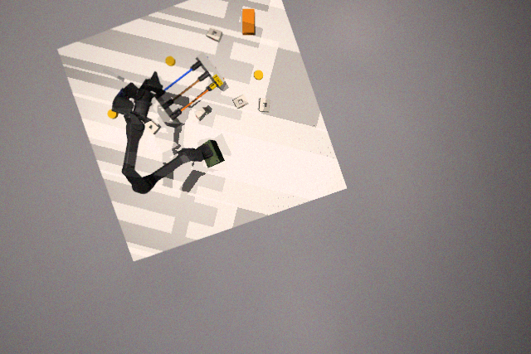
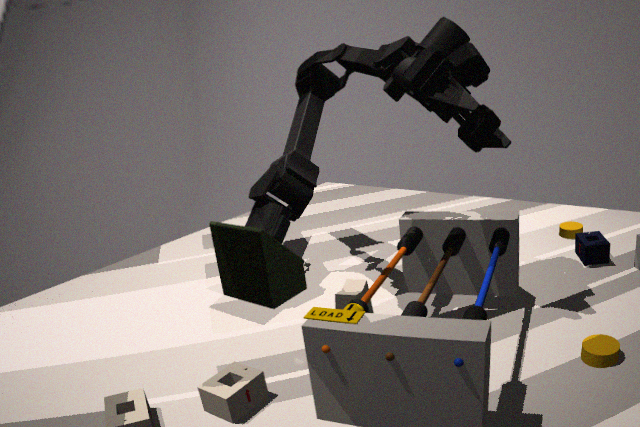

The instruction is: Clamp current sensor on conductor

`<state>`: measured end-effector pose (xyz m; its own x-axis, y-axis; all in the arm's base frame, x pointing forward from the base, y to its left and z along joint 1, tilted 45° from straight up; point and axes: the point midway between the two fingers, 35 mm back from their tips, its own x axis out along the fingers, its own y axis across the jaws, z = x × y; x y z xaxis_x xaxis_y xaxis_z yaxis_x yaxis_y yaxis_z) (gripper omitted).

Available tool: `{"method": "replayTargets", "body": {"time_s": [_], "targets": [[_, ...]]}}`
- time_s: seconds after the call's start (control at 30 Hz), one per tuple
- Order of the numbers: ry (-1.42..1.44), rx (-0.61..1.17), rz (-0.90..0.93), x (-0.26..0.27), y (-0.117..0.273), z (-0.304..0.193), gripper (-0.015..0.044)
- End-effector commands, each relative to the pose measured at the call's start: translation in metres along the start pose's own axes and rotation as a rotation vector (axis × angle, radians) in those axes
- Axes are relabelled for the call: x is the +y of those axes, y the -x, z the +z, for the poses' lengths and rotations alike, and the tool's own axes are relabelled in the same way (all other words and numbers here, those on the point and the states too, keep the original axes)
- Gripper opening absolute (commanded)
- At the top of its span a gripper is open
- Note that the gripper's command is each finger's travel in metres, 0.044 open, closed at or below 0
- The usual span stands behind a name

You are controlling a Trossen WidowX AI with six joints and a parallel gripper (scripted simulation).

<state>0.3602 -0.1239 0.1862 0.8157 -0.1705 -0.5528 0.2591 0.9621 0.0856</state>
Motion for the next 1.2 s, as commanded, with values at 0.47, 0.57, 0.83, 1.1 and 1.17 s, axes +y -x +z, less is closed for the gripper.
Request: {"method": "replayTargets", "body": {"time_s": [0.47,0.57,0.83,1.1,1.17], "targets": [[-0.597,0.754,0.183,-0.153,-0.054,-0.182,0.0440],[-0.726,0.802,0.240,-0.166,-0.050,-0.205,0.0440],[-0.736,0.805,0.244,-0.167,-0.050,-0.207,0.0440],[-0.736,0.805,0.244,-0.167,-0.050,-0.207,0.0440],[-0.736,0.805,0.244,-0.167,-0.050,-0.207,0.0440]]}}
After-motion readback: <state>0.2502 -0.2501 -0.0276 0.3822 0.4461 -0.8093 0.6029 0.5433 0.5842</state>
